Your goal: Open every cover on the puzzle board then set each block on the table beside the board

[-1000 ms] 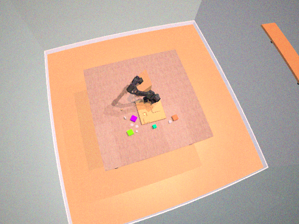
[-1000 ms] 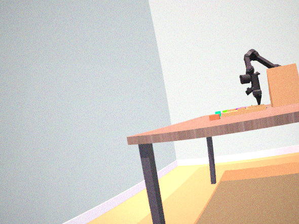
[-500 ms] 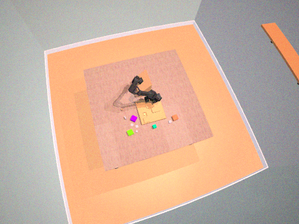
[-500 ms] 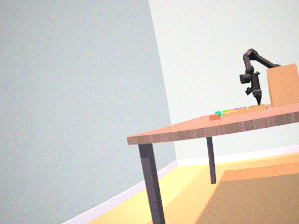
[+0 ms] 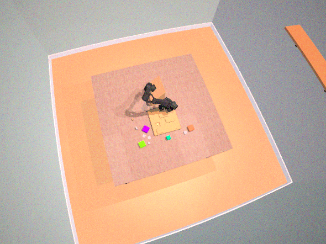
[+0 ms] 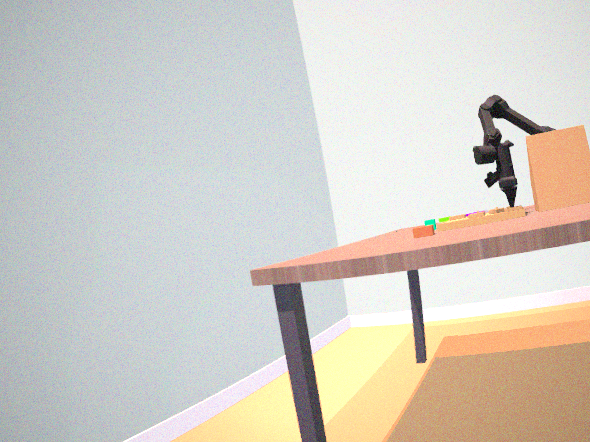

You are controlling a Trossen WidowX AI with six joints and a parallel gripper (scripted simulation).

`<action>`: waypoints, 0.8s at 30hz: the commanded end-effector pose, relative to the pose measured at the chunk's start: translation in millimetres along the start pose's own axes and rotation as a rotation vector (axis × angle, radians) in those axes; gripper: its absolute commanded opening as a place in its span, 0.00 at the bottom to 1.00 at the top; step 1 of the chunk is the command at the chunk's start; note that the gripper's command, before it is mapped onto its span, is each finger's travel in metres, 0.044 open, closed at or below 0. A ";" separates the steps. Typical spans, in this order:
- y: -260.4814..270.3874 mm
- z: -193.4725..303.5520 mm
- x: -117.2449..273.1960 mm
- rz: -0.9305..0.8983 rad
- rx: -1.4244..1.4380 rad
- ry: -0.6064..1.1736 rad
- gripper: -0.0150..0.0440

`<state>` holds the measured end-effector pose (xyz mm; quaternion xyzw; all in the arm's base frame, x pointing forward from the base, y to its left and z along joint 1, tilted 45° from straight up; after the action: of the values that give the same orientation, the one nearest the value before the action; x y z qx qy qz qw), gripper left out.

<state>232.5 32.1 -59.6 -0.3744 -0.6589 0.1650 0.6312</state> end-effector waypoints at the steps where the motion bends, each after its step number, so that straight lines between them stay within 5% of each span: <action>1: 2.1 0.8 2.1 -0.001 0.000 0.006 0.25; 24: 7.0 0.6 31.1 -0.004 0.000 0.007 0.25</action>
<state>235.2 55.5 -45.4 -0.3728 -0.6568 0.1662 0.6340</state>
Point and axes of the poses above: the point midway between the two fingers, 35 mm back from their tips, its own x axis back along the fingers, its own y axis across the jaws, z = x × y, the point moved 10 cm from there along x, back along the fingers, and after that the axes turned 8 degrees about -x, right-handed, at the moved point
